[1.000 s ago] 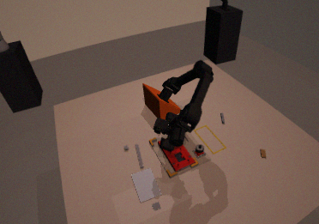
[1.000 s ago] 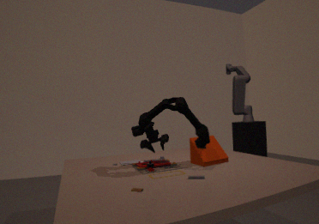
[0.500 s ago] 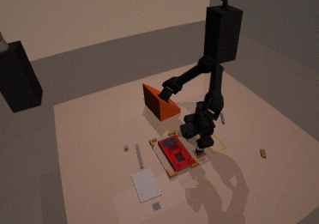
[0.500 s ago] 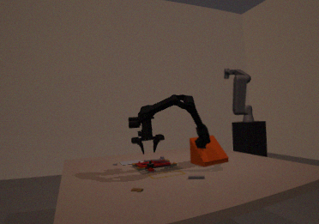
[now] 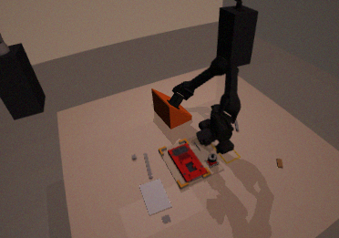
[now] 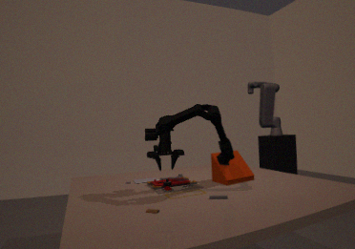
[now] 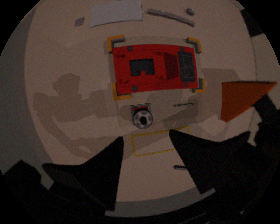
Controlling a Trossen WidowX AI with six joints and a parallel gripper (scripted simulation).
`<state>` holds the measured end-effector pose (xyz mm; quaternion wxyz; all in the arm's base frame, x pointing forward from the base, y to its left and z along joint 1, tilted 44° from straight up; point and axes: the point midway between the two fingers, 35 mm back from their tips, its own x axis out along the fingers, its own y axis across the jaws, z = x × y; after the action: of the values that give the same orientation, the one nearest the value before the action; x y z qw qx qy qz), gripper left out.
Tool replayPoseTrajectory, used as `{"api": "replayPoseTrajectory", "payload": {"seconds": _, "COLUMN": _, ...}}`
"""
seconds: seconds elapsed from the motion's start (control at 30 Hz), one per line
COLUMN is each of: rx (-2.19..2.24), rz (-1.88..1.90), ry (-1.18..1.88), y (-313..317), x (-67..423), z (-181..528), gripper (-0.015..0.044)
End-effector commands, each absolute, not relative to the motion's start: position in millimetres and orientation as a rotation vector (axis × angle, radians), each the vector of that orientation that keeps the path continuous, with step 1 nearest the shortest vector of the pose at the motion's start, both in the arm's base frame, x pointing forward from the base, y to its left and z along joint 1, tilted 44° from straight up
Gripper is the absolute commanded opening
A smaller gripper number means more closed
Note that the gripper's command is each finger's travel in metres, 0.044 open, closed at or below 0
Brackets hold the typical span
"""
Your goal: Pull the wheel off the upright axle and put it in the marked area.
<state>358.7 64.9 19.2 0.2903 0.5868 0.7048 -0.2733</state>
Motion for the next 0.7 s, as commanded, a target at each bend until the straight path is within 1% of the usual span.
{"api": "replayPoseTrajectory", "payload": {"seconds": 0.0, "rx": 1.567, "rz": -0.724, "ry": 1.883, "y": 71.9, "x": 356.6, "z": 13.3, "gripper": 0.03}}
{"api": "replayPoseTrajectory", "payload": {"seconds": 0.3, "rx": 1.569, "rz": -0.722, "ry": 1.885, "y": 109.0, "x": 348.3, "z": -26.9, "gripper": 0.03}}
{"api": "replayPoseTrajectory", "payload": {"seconds": 0.47, "rx": 1.569, "rz": -0.721, "ry": 1.886, "y": 114.4, "x": 346.0, "z": -33.5, "gripper": 0.03}}
{"api": "replayPoseTrajectory", "payload": {"seconds": 0.57, "rx": 1.557, "rz": -0.723, "ry": 1.891, "y": 111.8, "x": 345.8, "z": -30.6, "gripper": 0.0221}}
{"api": "replayPoseTrajectory", "payload": {"seconds": 0.67, "rx": 1.557, "rz": -0.723, "ry": 1.891, "y": 111.8, "x": 345.8, "z": -30.6, "gripper": 0.0201}}
